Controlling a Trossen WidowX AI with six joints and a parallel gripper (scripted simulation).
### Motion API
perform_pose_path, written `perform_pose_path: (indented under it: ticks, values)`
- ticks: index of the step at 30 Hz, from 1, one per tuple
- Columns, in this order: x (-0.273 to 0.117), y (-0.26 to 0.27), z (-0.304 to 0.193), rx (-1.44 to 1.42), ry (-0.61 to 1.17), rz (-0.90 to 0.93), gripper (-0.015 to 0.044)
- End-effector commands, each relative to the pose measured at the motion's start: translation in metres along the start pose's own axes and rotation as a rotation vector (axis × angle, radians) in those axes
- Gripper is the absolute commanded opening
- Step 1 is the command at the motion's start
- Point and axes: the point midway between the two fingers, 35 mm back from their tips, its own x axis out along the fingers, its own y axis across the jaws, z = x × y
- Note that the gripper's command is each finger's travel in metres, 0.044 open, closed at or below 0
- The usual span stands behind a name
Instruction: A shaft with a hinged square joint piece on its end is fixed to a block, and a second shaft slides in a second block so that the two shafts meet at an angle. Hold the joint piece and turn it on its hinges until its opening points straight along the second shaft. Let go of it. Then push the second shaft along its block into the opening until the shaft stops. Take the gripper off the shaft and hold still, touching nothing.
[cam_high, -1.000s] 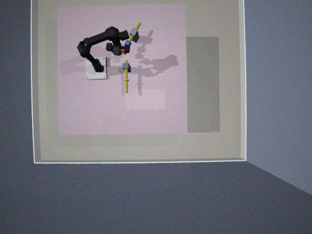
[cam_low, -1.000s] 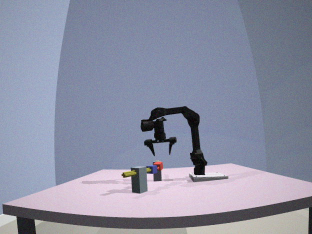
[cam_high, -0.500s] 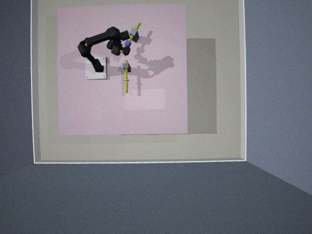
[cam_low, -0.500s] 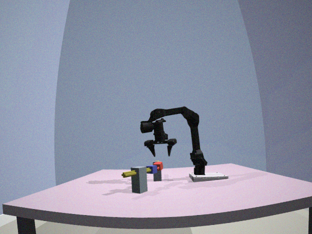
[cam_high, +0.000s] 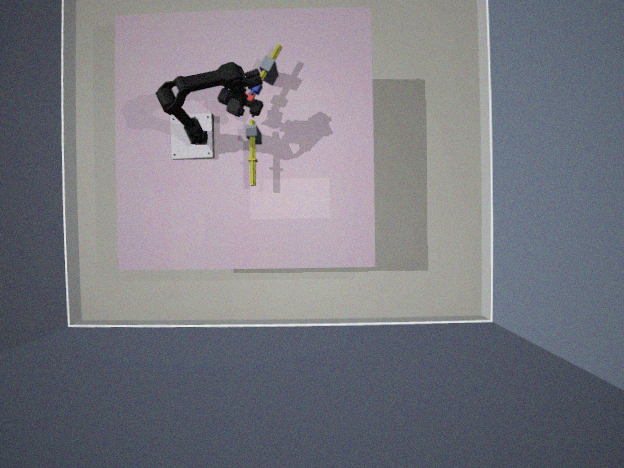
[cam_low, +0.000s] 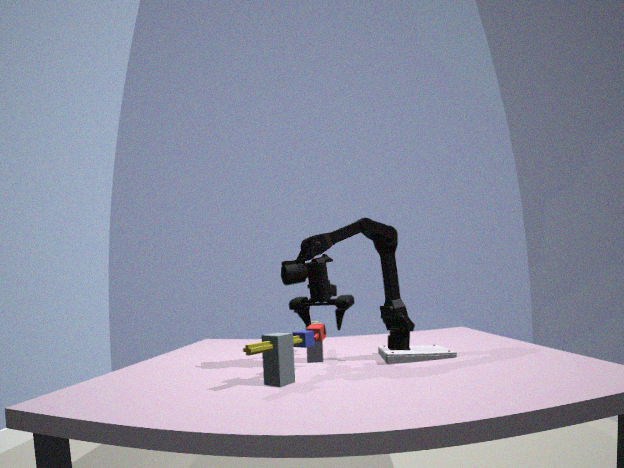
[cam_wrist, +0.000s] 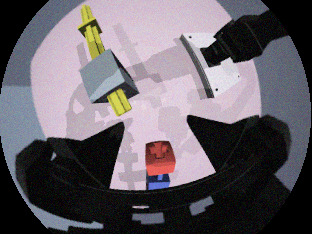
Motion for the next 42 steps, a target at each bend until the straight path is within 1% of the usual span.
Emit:
perform_pose_path:
  ticks: [1,13,35,42]
  values:
    - [0.007,-0.001,-0.001,0.006,-0.004,0.000,0.0440]
    - [-0.003,-0.001,-0.048,0.006,0.000,0.000,0.0440]
    - [0.027,-0.001,-0.049,0.006,0.000,-0.001,0.0440]
    - [0.027,-0.001,-0.049,0.006,0.000,-0.001,0.0256]
